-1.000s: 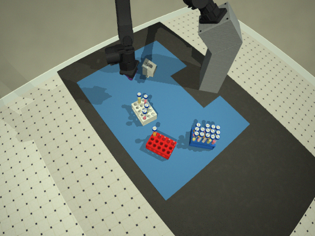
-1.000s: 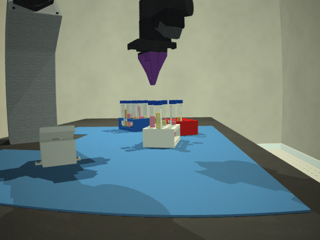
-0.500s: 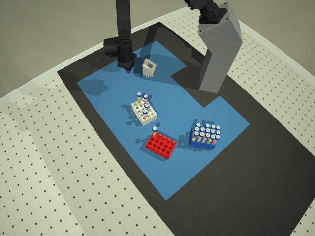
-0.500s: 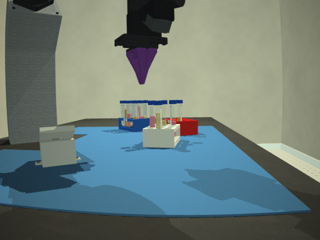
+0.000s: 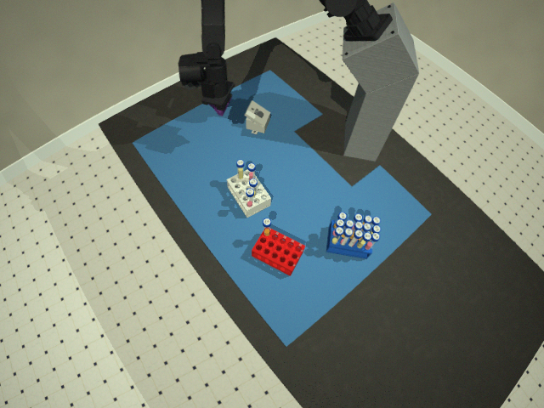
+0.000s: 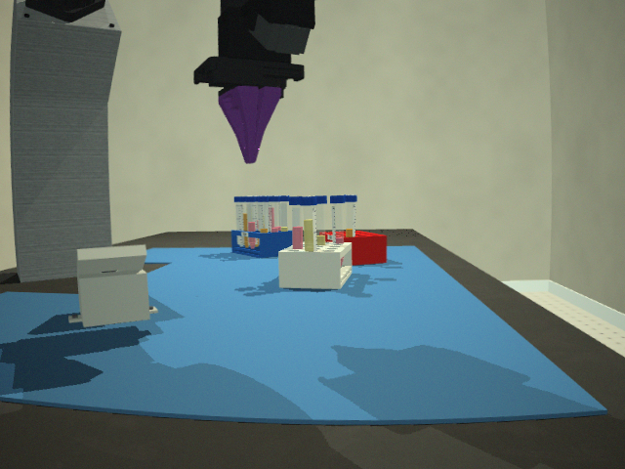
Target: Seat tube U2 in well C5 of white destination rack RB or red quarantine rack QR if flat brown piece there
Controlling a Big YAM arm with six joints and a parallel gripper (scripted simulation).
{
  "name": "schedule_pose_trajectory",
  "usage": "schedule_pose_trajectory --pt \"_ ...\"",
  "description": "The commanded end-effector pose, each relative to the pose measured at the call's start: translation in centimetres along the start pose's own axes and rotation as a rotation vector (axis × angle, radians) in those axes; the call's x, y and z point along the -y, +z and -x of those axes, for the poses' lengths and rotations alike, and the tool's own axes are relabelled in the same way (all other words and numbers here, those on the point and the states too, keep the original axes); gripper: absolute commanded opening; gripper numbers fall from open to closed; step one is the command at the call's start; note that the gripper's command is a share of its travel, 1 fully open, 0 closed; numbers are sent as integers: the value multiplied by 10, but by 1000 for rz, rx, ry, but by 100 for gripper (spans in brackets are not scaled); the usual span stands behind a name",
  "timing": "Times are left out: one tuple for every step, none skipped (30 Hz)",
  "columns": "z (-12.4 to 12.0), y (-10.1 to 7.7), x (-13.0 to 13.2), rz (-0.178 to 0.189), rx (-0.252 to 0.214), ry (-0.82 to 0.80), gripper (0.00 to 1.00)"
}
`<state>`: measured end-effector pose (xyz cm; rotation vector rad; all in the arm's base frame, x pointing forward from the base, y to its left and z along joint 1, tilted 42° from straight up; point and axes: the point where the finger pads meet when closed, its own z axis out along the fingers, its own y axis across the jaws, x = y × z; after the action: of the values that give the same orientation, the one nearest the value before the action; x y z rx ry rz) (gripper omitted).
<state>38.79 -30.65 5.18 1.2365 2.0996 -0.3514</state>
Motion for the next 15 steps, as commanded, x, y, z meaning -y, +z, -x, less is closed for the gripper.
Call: schedule_pose_trajectory --pt "12 -9 17 -9 16 -14 0" --pt "14 -9 20 -9 17 -13 0" --pt "17 -9 24 -9 18 -13 0" --pt "18 -9 27 -9 18 -13 0" --pt "20 -9 31 -9 18 -14 0" --pt "21 -9 35 -9 18 -14 0" --pt "23 -9 38 -9 18 -14 0" --pt "25 -9 42 -9 19 -14 0" --pt "27 -9 45 -9 20 -14 0" --pt "27 -9 45 -9 20 -14 0" --pt "27 -9 45 -9 20 -14 0" --pt "29 -9 49 -9 21 -14 0" --pt "31 -9 51 -9 22 -14 0" --pt "30 -10 56 -10 19 -14 0" --pt "29 -10 60 -10 17 -15 0"
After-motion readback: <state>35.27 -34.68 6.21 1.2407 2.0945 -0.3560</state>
